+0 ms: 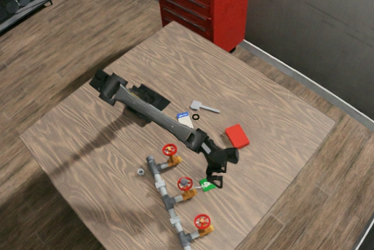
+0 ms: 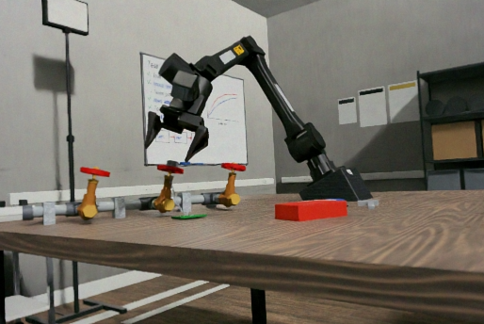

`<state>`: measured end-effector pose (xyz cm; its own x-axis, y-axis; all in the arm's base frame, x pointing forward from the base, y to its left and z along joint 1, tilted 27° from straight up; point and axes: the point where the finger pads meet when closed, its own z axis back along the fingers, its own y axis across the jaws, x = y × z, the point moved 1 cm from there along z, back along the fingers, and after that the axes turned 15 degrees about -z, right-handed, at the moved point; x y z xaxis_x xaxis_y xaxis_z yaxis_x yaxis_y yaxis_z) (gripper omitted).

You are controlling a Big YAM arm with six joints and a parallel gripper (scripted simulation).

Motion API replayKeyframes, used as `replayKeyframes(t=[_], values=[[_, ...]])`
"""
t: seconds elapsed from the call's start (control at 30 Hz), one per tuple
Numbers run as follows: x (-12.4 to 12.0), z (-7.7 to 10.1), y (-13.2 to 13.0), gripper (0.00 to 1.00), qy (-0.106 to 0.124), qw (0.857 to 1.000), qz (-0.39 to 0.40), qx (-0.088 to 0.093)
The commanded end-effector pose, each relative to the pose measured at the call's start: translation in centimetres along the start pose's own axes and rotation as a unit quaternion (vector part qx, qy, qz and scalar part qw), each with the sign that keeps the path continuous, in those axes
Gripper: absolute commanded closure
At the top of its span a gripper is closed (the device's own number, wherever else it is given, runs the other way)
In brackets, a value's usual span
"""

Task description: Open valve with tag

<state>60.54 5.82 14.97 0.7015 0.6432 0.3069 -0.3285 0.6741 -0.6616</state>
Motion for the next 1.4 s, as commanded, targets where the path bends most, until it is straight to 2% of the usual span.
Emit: replayKeyframes(t=[0.0,0.53,0.6,0.67,0.77,0.83,1.03,1.1,1.13,1.37], values=[[0.9,0.7,-0.6,0.0,-0.011,1.0,-0.005,-0.004],[0.9,0.7,-0.6,0.0,-0.011,1.0,-0.005,-0.004],[2.7,1.3,-2.1,0.0,-0.023,0.999,-0.021,-0.01],[2.7,0.8,-1.3,0.0,-0.009,1.0,-0.03,0.002],[2.6,1.7,-0.5,0.0,0.025,0.997,-0.071,0.029],[2.4,1.9,-0.6,0.0,0.041,0.995,-0.088,0.036],[1.7,2.8,-0.5,0.0,0.088,0.985,-0.137,0.053],[1.7,2.8,-0.5,0.0,0.088,0.985,-0.137,0.053],[1.4,3.3,-0.4,0.0,0.108,0.98,-0.157,0.059],[0.5,4.9,-0.7,0.0,0.167,0.961,-0.212,0.065]])
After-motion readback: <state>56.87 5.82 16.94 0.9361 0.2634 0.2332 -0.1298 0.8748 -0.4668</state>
